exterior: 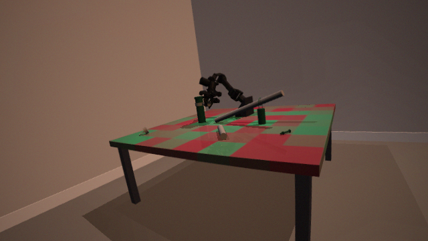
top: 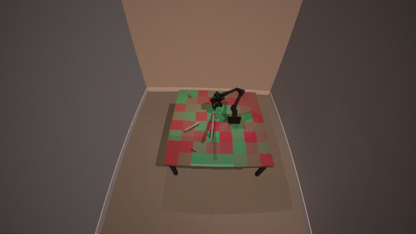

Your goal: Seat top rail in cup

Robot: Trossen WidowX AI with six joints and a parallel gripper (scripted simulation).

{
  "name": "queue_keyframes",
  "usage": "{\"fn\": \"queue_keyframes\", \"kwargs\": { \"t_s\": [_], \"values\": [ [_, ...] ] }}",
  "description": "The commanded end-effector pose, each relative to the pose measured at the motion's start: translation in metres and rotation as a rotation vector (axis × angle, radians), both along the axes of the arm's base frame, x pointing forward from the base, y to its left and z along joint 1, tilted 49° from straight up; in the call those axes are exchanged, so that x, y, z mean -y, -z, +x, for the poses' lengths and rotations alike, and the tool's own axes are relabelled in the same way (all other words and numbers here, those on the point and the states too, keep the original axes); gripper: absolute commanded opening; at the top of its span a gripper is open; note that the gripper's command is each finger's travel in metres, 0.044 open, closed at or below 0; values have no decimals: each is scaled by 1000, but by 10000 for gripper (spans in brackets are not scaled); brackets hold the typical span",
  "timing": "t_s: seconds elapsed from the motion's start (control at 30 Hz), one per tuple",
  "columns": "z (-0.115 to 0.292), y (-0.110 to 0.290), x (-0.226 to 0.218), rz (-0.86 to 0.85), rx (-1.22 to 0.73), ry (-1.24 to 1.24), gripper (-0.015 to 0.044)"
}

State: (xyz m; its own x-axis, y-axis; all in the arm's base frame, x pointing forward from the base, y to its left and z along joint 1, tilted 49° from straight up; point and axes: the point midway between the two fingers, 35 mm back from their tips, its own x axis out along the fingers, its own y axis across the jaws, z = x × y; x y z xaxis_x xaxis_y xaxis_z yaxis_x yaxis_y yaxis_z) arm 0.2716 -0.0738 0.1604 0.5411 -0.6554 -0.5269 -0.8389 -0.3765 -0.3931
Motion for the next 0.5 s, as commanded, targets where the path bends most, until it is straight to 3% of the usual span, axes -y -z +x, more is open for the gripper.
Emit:
{"fn": "queue_keyframes", "kwargs": {
  "t_s": [0.0, 0.37, 0.47],
  "values": [
    [1, 0, 0, 1, 9, 6, 0],
    [1, 0, 0, 0, 4, 4, 0],
    [1, 0, 0, 0, 4, 4, 79]
  ]
}}
